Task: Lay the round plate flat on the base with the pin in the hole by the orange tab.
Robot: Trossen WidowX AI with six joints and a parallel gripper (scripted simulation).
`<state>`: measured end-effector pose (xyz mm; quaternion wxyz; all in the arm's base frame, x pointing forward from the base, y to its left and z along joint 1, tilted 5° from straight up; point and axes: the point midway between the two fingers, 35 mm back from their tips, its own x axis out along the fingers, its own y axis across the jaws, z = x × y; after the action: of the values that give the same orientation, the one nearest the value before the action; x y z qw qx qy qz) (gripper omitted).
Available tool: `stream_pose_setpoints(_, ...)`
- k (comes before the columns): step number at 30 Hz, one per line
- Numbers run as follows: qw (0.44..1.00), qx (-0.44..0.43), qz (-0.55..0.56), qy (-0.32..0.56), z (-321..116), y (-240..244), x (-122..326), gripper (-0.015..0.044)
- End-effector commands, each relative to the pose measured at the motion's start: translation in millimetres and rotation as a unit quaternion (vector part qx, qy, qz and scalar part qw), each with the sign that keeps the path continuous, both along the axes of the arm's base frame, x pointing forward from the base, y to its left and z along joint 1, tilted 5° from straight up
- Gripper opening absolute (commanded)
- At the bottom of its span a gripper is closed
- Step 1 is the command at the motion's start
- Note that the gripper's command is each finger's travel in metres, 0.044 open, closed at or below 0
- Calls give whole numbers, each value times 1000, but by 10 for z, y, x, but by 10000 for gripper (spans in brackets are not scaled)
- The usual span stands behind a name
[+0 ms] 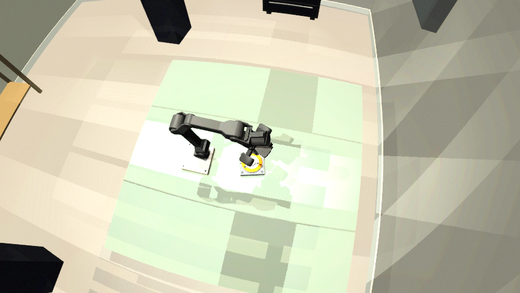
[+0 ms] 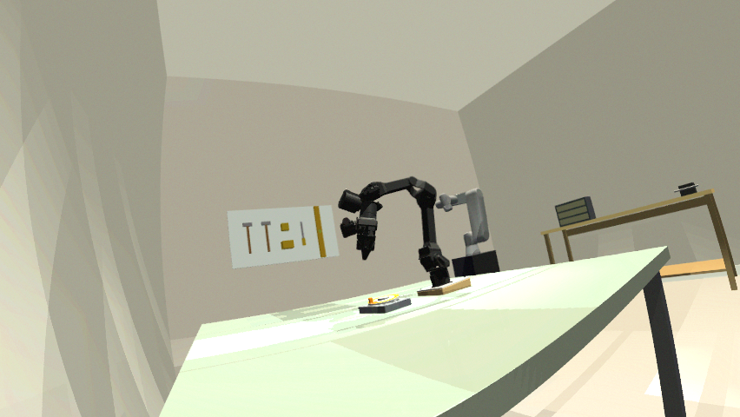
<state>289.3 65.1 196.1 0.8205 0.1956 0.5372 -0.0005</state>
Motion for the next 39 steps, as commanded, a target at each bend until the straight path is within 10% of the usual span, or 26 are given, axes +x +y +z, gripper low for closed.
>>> stream_pose_setpoints(1,992,-79,73,59,-326,2,80,0)
stream_pose_setpoints(39,953,-179,190,152,-1270,-166,213,0)
